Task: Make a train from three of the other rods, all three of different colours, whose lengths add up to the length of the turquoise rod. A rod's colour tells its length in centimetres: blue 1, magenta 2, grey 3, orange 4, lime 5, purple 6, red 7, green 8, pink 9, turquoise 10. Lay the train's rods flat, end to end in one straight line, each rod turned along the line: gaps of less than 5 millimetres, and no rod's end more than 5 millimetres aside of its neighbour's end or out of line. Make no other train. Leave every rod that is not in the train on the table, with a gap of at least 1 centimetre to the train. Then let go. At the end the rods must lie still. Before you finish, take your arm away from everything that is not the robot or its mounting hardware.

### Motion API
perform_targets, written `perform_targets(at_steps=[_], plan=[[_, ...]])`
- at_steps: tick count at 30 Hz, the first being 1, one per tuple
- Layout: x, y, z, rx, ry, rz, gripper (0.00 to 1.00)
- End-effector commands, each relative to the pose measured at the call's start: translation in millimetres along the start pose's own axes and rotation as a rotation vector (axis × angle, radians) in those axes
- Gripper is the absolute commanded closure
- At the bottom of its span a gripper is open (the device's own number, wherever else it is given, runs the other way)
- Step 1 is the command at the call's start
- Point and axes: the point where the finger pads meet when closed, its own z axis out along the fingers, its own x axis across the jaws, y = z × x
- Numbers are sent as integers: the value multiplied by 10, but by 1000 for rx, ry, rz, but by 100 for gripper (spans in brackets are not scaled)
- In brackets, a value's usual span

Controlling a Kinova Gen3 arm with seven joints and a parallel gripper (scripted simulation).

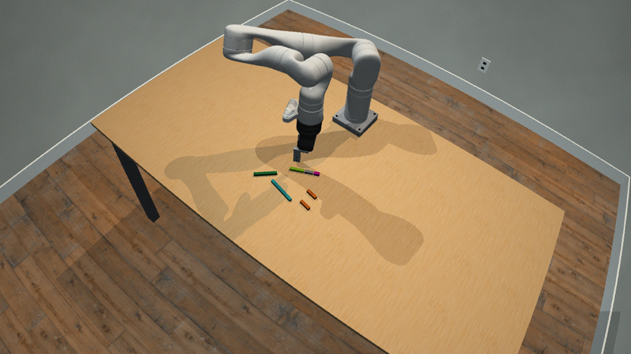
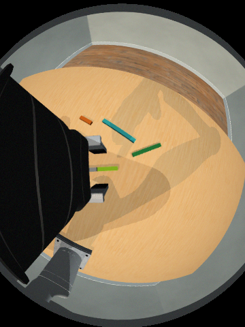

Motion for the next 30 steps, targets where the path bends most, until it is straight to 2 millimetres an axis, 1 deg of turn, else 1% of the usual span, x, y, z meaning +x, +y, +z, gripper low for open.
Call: perform_targets(at_steps=[1, 8, 12, 16, 22, 24, 27, 30], plan=[[11, -13, -17, 1, 4, 1, 0], [7, -14, -26, 1, 4, 1, 0], [-20, -22, -100, 2, -1, 2, 0], [-25, -22, -253, 2, -2, 2, 0], [-24, -17, -584, 1, -3, 2, 0], [-24, -17, -584, 1, -3, 2, 0], [-24, -14, -741, 0, -3, 1, 0], [-24, -13, -856, 0, -3, 1, 0]])
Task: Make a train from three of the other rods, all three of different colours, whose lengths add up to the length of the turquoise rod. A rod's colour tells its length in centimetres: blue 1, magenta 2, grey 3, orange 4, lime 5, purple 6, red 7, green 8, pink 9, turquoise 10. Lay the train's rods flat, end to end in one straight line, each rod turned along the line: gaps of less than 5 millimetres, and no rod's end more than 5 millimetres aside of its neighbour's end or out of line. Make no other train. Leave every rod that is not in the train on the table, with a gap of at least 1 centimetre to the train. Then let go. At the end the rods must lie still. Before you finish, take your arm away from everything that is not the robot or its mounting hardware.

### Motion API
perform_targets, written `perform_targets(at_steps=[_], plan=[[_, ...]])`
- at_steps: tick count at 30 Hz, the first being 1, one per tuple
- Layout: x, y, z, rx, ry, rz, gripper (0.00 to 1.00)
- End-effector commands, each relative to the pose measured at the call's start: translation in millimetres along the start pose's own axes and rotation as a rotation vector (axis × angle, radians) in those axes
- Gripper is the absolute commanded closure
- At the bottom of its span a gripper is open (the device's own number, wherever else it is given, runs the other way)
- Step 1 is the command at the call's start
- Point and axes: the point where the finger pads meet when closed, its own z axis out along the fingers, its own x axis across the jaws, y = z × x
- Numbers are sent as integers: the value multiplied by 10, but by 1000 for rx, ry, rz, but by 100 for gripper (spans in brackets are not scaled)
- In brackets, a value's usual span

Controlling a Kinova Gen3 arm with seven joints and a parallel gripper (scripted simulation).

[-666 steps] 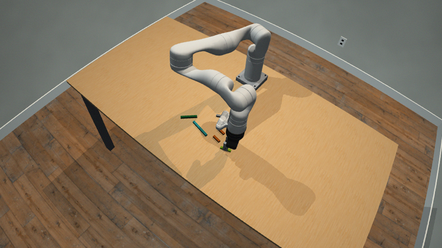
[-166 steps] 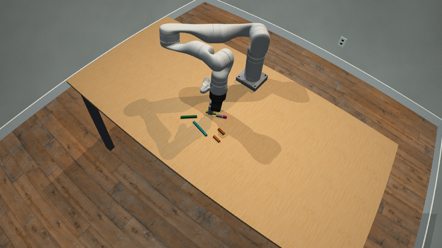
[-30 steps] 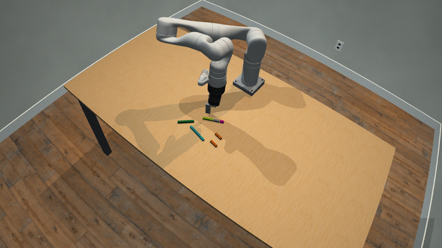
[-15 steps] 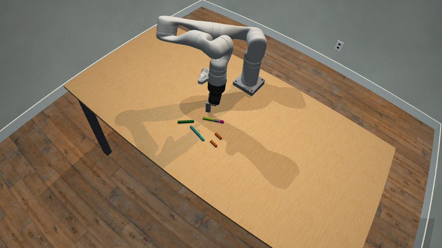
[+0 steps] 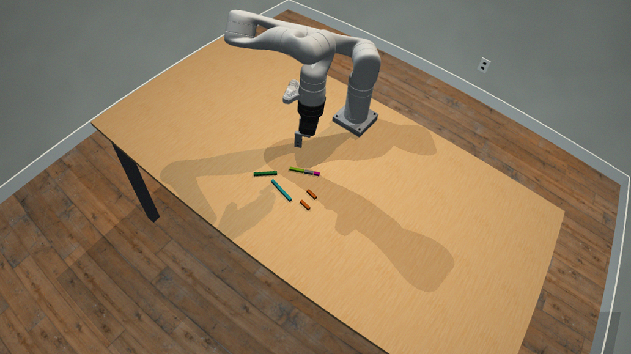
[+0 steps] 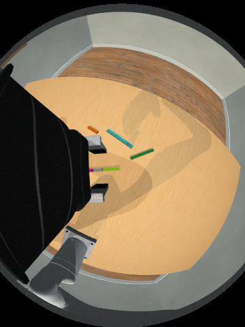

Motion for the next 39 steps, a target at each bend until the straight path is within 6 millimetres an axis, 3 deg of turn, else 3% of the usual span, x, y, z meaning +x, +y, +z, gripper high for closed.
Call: perform_targets(at_steps=[1, 39], plan=[[0, -27, -144, 10, 0, 0, 0], [21, -19, -187, 9, 4, -1, 0]])
